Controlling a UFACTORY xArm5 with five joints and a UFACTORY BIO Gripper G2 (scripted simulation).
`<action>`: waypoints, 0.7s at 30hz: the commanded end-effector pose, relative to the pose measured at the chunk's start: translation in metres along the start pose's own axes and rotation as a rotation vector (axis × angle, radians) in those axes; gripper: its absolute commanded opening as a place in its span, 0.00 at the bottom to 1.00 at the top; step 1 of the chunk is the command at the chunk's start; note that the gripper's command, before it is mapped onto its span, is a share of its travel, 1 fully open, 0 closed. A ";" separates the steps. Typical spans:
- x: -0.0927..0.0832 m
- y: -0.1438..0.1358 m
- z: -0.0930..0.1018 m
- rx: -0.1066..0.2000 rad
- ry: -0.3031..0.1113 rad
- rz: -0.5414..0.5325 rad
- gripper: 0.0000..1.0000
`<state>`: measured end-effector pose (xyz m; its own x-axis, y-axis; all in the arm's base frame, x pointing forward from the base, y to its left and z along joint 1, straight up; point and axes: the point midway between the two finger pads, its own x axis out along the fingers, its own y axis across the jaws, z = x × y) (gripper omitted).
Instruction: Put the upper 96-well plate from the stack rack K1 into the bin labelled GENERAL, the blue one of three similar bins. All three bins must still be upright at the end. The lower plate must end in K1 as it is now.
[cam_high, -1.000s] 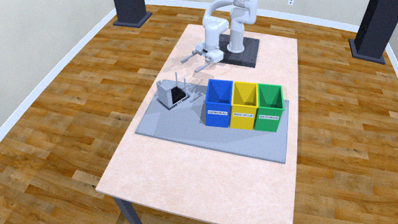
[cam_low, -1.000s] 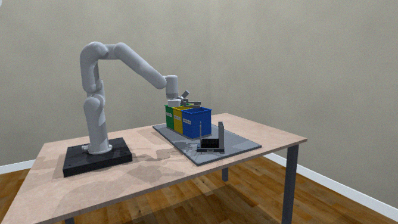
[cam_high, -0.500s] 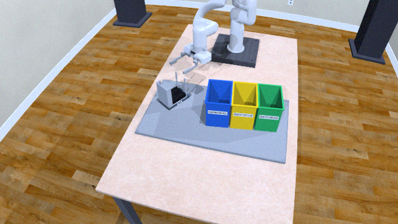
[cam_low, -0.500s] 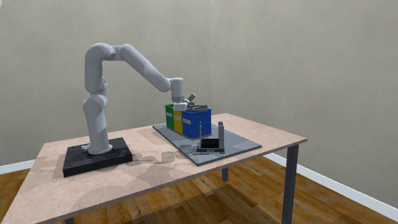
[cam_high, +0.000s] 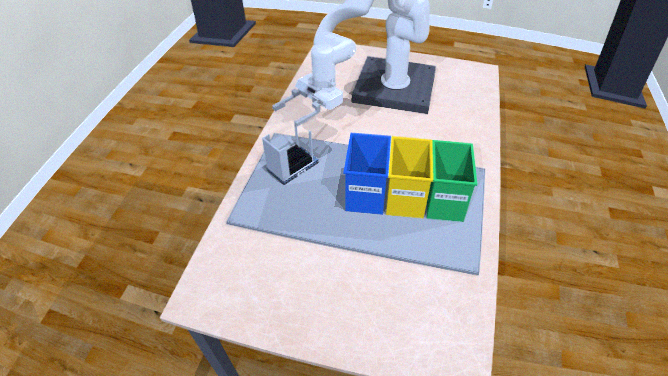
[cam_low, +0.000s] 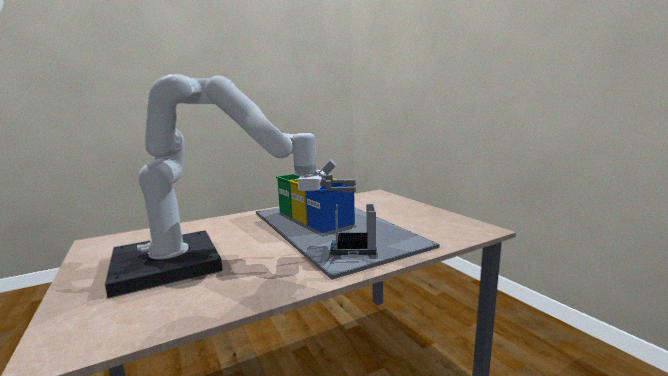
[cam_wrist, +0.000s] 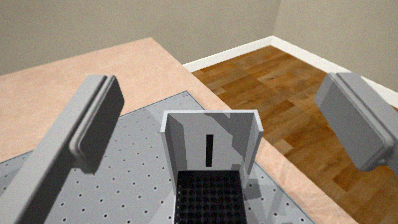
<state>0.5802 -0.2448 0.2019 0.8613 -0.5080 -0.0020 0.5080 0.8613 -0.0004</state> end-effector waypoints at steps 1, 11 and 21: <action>0.001 0.000 0.001 0.003 -0.002 0.000 0.37; 0.001 0.000 -0.005 0.003 -0.002 0.000 0.37; 0.001 0.000 -0.022 0.003 -0.002 0.000 0.37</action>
<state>0.5802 -0.2451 0.1842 0.8613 -0.5080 -0.0027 0.5080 0.8613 -0.0005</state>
